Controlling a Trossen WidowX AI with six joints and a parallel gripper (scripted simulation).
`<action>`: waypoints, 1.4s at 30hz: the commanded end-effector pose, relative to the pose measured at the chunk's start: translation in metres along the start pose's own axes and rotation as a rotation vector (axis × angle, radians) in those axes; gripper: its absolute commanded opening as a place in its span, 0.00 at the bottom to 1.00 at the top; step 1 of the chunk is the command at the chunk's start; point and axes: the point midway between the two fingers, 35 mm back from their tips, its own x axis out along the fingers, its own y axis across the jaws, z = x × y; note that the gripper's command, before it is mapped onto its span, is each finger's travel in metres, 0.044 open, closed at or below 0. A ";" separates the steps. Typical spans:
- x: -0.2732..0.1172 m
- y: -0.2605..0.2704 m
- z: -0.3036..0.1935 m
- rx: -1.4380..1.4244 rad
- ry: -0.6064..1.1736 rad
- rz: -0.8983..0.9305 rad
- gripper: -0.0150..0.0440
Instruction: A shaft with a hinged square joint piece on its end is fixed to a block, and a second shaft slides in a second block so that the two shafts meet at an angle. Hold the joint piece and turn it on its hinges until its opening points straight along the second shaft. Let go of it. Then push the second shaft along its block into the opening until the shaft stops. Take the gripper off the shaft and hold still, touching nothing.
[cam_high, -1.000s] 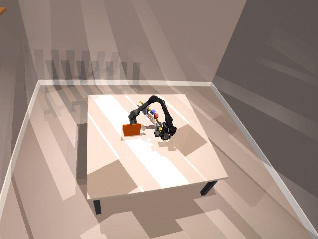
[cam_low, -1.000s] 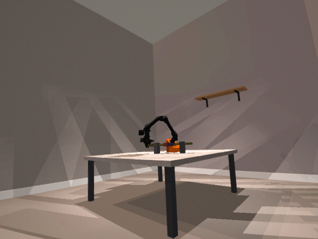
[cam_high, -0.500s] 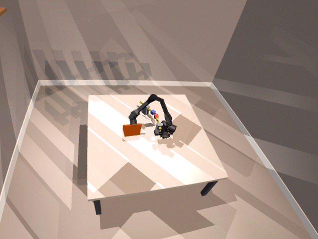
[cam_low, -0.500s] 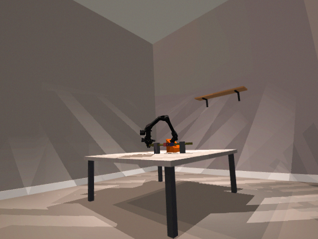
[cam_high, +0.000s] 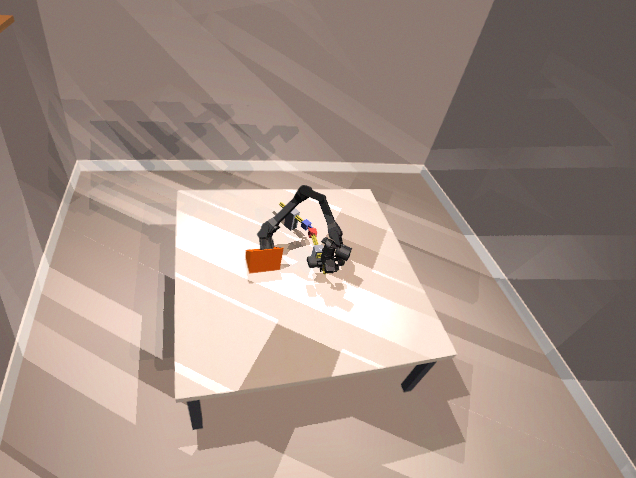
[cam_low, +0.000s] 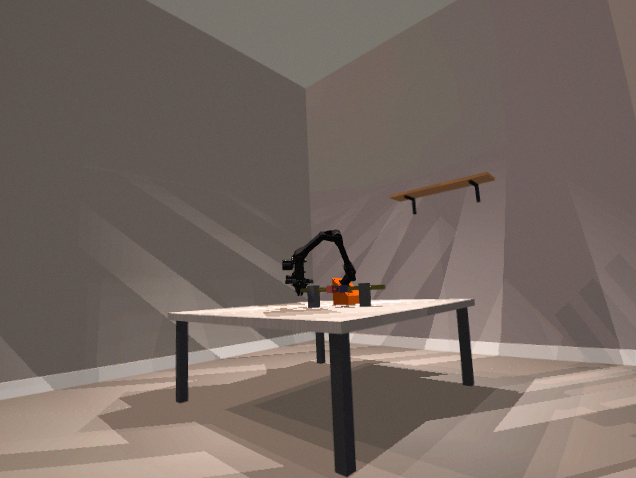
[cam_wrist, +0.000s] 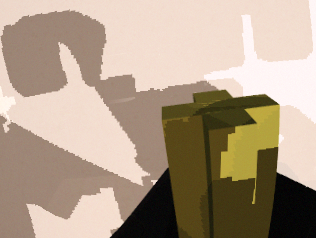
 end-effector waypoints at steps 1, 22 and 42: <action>0.003 0.000 -0.008 0.001 0.003 -0.004 0.25; 0.000 0.000 -0.003 0.001 0.000 -0.001 0.41; 0.000 0.000 -0.003 0.001 0.000 -0.001 1.00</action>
